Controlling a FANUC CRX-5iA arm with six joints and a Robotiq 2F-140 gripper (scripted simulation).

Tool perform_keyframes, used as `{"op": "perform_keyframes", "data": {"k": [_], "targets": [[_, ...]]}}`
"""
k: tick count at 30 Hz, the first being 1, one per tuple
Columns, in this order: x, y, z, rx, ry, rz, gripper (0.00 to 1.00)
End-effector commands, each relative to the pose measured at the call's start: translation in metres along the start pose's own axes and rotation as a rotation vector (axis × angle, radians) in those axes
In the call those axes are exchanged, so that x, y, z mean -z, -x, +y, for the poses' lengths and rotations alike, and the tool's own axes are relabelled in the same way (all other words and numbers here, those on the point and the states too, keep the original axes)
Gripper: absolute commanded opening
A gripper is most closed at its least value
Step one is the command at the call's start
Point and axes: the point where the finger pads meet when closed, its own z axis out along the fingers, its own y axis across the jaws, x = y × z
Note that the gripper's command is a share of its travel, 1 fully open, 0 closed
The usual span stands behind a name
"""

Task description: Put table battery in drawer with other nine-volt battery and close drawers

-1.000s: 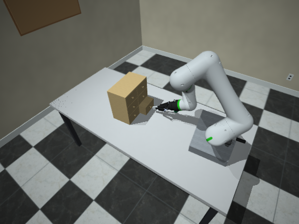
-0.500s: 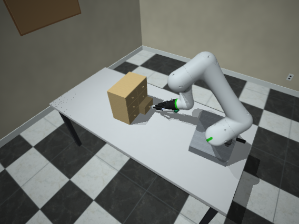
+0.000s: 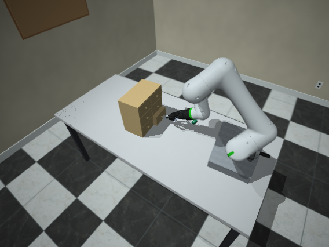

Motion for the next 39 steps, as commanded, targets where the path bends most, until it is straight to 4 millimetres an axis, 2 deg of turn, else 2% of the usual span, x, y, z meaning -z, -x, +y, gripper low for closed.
{"op": "perform_keyframes", "data": {"k": [1, 12, 39], "targets": [[-0.004, 0.003, 0.0, 0.0, 0.0, 0.0, 0.0], [-0.018, 0.01, 0.0, 0.0, 0.0, 0.0, 0.0], [-0.029, 0.017, 0.0, 0.0, 0.0, 0.0, 0.0]]}}
